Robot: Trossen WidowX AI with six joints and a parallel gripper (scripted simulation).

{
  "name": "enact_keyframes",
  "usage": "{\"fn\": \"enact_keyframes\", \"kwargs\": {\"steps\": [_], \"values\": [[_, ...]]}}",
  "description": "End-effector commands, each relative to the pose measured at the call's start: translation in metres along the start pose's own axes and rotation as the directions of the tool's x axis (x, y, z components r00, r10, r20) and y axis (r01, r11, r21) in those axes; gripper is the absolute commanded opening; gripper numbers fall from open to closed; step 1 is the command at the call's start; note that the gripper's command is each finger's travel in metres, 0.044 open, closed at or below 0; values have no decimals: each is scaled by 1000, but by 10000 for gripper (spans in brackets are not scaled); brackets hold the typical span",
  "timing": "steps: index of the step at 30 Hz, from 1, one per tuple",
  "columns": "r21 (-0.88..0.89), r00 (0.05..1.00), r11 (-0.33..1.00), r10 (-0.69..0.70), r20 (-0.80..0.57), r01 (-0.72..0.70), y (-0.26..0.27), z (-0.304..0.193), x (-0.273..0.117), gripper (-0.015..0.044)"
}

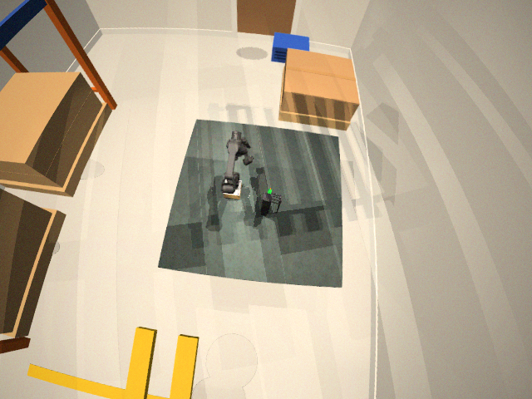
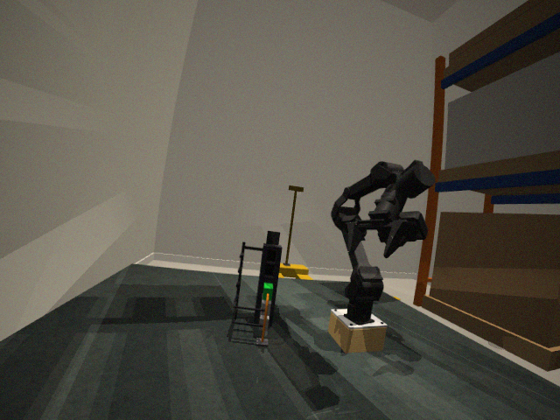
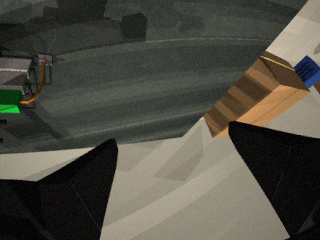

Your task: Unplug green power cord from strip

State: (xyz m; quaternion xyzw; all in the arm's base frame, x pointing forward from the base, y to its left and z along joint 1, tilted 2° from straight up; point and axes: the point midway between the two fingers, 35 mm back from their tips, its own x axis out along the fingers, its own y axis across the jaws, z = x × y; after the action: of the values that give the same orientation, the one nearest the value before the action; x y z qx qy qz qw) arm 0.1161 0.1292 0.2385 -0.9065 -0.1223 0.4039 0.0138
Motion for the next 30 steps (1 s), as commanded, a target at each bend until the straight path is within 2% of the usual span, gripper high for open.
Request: {"fn": "enact_keyframes", "kwargs": {"steps": [1,5,9,14,20,25,30], "values": [[8,1000,1000,5,3,-5,0,0,1,374],[173,992,978,106,61,-116,8,-7,19,269],[368,967,896,207,146,-247,23,-15,41,164],[585,919,709,291,267,-394,49,-24,69,160],[768,850,377,323,416,-518,93,-31,100,160],[828,799,41,294,525,-559,138,-31,121,160],[787,764,-306,223,606,-535,189,-24,135,160]]}}
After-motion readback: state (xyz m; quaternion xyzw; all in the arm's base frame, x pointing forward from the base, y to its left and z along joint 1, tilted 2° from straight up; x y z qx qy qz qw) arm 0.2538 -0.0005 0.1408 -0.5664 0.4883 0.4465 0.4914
